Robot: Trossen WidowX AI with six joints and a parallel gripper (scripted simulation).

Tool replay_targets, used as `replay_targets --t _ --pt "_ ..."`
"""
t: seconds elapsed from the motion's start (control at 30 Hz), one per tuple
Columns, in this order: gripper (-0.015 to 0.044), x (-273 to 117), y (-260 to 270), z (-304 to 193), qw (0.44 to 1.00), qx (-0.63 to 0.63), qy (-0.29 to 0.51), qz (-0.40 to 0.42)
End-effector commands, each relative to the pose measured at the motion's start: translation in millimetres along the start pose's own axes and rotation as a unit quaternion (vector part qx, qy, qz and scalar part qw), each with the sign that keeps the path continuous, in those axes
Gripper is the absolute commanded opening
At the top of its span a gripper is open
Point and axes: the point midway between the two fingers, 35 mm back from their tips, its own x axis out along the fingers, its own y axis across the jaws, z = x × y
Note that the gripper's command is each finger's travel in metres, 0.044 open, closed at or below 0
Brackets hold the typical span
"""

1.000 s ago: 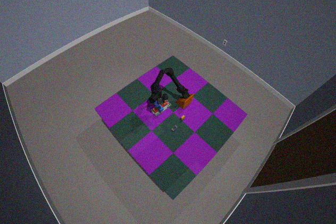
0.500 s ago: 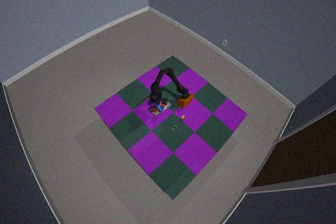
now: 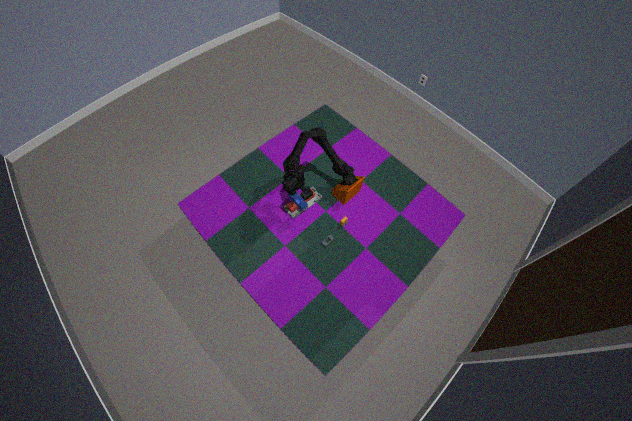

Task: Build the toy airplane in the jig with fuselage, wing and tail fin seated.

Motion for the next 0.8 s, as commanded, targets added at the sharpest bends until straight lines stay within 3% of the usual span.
replay_targets --t 0.0,0.23,0.5,0.63,0.77 --pt "0.044 -1.8 28.8 -3.8 1.0 -0.021 0.002 0.012" --pt "0.044 -10.7 130.3 -23.9 0.999 -0.034 0.002 0.034" --pt "0.044 -10.2 234.3 -87.4 1.0 -0.009 0.005 0.024" --pt "0.044 -3.4 264.9 -122.4 1.0 0.006 0.003 0.009" --pt "0.044 -3.0 266.2 -124.2 1.0 0.007 0.003 0.008"
